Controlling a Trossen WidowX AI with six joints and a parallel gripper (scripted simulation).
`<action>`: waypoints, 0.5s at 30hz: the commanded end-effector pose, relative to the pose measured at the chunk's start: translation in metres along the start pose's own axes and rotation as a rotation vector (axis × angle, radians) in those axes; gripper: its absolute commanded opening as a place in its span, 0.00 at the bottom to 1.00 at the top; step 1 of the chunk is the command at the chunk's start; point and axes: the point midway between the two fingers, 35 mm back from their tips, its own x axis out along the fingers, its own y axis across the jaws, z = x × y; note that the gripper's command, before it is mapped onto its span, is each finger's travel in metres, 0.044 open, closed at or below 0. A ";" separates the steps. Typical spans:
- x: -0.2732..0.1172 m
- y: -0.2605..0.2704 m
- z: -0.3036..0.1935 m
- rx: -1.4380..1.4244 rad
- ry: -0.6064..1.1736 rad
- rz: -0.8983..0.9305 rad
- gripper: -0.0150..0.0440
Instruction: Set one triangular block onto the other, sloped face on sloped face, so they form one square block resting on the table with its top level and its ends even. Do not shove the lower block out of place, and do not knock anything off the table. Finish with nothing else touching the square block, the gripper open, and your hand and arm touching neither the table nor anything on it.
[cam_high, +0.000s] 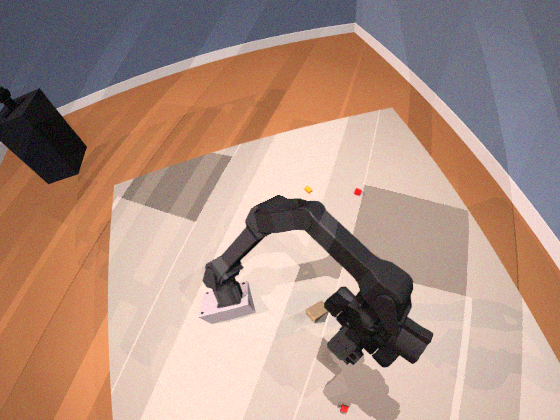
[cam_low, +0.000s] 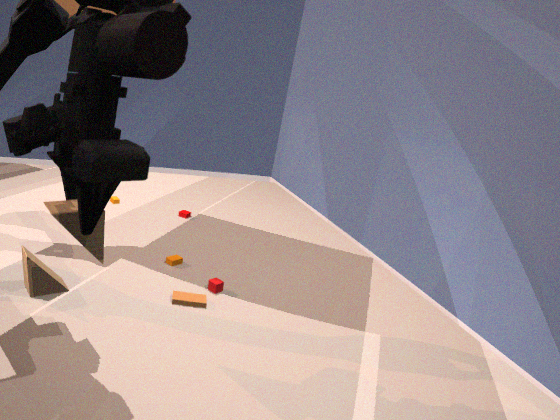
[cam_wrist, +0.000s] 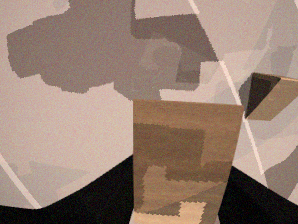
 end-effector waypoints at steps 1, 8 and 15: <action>-0.007 -0.017 -0.011 0.004 0.004 0.000 0.25; -0.015 -0.046 -0.026 0.005 0.004 -0.002 0.25; -0.021 -0.076 -0.039 0.005 0.005 -0.005 0.25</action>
